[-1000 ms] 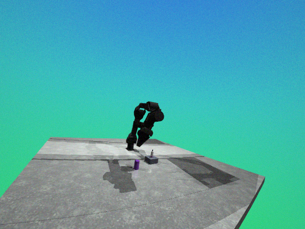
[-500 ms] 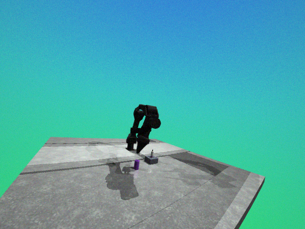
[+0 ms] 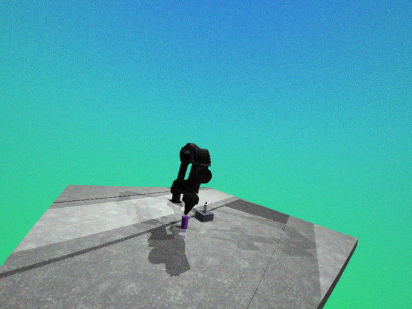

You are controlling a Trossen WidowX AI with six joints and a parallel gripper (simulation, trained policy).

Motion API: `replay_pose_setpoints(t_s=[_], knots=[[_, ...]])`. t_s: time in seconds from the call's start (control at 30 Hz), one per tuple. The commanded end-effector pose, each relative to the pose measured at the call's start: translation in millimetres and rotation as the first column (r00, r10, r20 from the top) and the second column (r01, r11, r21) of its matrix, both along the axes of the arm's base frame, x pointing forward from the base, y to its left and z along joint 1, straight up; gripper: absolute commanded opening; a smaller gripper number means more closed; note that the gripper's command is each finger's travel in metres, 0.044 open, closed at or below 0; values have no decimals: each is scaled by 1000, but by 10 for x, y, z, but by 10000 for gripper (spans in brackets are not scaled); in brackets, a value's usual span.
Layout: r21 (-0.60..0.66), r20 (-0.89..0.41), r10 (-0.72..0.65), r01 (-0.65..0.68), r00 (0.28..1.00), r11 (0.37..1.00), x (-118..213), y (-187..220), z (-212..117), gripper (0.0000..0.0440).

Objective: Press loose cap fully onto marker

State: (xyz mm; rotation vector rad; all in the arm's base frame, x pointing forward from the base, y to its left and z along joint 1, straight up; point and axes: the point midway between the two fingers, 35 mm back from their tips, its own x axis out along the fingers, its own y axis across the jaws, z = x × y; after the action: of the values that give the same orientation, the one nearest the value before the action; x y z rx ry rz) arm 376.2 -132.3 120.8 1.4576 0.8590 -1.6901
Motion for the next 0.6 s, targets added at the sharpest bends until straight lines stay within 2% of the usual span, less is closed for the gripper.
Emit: replay_pose_setpoints(t_s=[0.0, 0.57], knots=[[46, -16, 3, -2, 1000, 999, -11, 13, -114, 308], [175, -44, 54, -45, 998, 984, -72, 45, -537, 270]])
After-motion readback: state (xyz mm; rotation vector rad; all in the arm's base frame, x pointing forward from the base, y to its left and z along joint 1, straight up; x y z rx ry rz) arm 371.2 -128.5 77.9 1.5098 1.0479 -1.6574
